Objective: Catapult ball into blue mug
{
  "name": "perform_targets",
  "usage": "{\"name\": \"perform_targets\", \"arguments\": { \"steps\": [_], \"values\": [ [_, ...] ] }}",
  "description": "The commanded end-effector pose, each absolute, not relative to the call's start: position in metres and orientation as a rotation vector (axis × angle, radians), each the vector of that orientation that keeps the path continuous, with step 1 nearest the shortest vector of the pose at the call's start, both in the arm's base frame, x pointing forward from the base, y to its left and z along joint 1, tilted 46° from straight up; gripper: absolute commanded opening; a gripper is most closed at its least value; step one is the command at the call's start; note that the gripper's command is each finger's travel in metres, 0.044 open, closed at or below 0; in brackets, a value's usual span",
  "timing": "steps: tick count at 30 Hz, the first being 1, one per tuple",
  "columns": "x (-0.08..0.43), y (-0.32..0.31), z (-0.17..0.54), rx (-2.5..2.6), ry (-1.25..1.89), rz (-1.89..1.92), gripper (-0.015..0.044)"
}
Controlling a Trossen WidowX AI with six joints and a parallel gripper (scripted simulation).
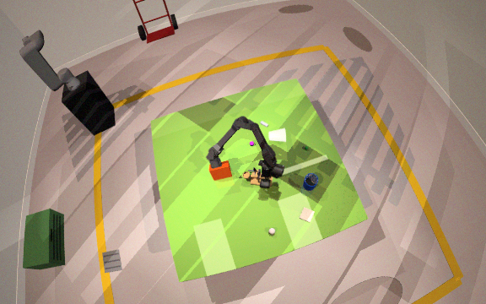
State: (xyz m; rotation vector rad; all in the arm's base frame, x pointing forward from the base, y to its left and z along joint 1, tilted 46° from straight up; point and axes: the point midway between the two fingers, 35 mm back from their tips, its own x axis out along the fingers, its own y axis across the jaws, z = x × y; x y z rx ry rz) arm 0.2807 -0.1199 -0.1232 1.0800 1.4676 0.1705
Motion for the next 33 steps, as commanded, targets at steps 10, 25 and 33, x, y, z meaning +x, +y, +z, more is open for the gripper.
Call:
{"name": "perform_targets", "arguments": {
  "steps": [10, 25, 33],
  "values": [
    [0.262, -0.19, -0.053, 1.077, 1.469, 0.166, 0.044],
    [0.257, -0.229, -0.02, 1.072, 1.439, 0.145, 0.044],
    [0.282, -0.189, -0.017, 0.89, 1.401, 0.281, 0.03]
  ]
}}
